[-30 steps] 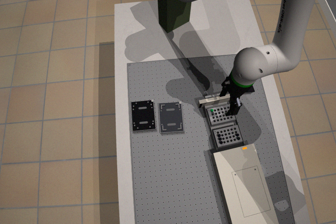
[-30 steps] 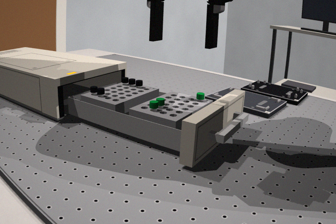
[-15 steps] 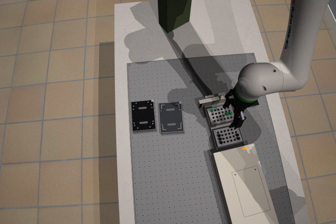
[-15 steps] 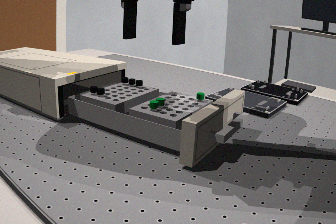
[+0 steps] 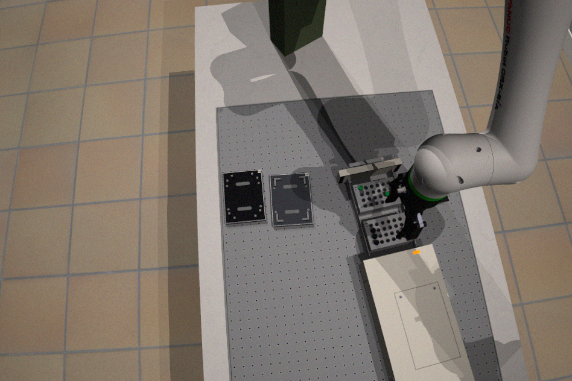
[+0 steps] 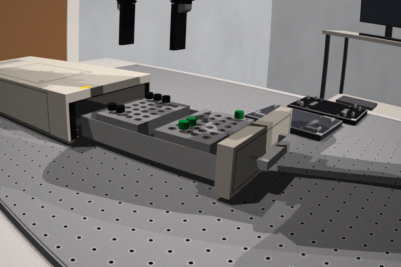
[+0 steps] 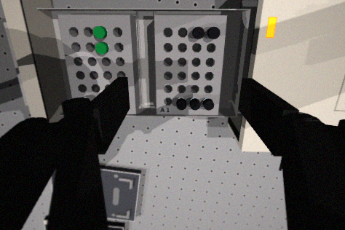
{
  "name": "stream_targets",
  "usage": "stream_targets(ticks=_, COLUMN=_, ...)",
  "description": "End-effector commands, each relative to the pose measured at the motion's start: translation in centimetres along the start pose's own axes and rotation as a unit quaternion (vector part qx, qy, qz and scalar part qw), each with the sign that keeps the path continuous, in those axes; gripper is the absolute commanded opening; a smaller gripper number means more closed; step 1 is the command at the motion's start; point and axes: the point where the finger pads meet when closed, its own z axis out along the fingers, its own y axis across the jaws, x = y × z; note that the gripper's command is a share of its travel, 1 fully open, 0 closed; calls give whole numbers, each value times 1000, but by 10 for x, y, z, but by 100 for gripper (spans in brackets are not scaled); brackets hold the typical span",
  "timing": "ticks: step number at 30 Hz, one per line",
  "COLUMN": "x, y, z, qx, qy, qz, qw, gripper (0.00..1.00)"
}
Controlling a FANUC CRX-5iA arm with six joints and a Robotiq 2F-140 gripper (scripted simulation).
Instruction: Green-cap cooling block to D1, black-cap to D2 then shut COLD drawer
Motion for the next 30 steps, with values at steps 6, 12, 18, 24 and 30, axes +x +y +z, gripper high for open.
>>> stream_targets(ticks=6, x=0, y=23, z=0, qx=0, qy=1, qz=0, qw=1000, gripper=66)
stream_targets(ticks=12, x=0, y=20, z=0, qx=0, qy=1, qz=0, qw=1000, gripper=66)
stream_targets(ticks=18, x=0, y=18, z=0, qx=0, qy=1, qz=0, qw=1000, gripper=66)
stream_targets(ticks=24, x=0, y=16, z=4, qx=0, qy=1, qz=0, qw=1000, gripper=66)
stream_targets(ticks=30, x=0, y=15, z=12, qx=0, qy=1, qz=0, qw=1000, gripper=66)
